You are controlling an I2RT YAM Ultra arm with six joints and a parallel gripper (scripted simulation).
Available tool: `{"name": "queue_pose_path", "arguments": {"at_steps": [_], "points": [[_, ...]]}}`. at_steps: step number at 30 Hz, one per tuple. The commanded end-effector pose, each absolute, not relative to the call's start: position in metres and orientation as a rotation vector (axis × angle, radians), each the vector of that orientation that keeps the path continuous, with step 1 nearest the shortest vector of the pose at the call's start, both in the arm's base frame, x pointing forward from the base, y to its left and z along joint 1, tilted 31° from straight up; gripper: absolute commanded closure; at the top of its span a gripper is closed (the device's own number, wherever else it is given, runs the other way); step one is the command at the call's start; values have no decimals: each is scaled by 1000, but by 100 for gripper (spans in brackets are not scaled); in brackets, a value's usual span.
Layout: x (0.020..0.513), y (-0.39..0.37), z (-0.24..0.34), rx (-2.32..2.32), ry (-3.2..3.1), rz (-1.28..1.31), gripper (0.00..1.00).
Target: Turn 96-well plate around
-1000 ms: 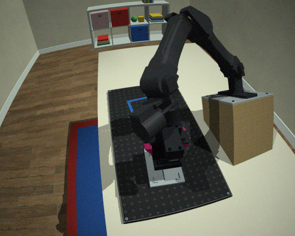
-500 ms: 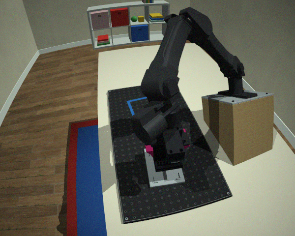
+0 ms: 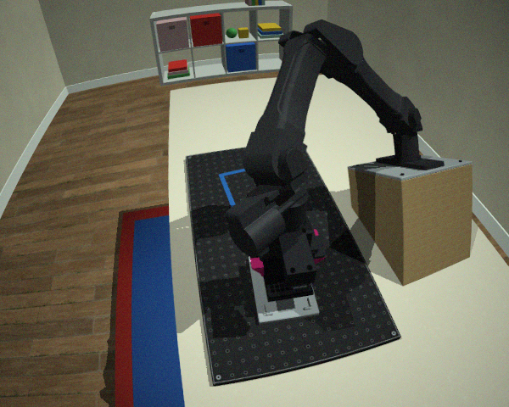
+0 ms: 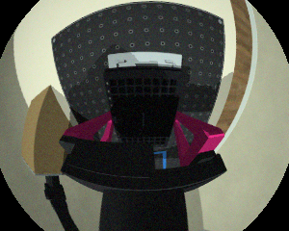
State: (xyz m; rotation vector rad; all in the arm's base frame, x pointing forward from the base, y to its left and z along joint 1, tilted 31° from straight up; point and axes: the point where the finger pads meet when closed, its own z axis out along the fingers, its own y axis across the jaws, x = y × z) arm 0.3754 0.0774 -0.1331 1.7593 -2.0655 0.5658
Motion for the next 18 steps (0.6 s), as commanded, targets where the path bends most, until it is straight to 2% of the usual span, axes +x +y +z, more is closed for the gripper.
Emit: {"name": "queue_pose_path", "arguments": {"at_steps": [1,18], "points": [[382,82,-132,1781,-2081,581,100],[383,69,-154,1781,-2080,582,100]]}}
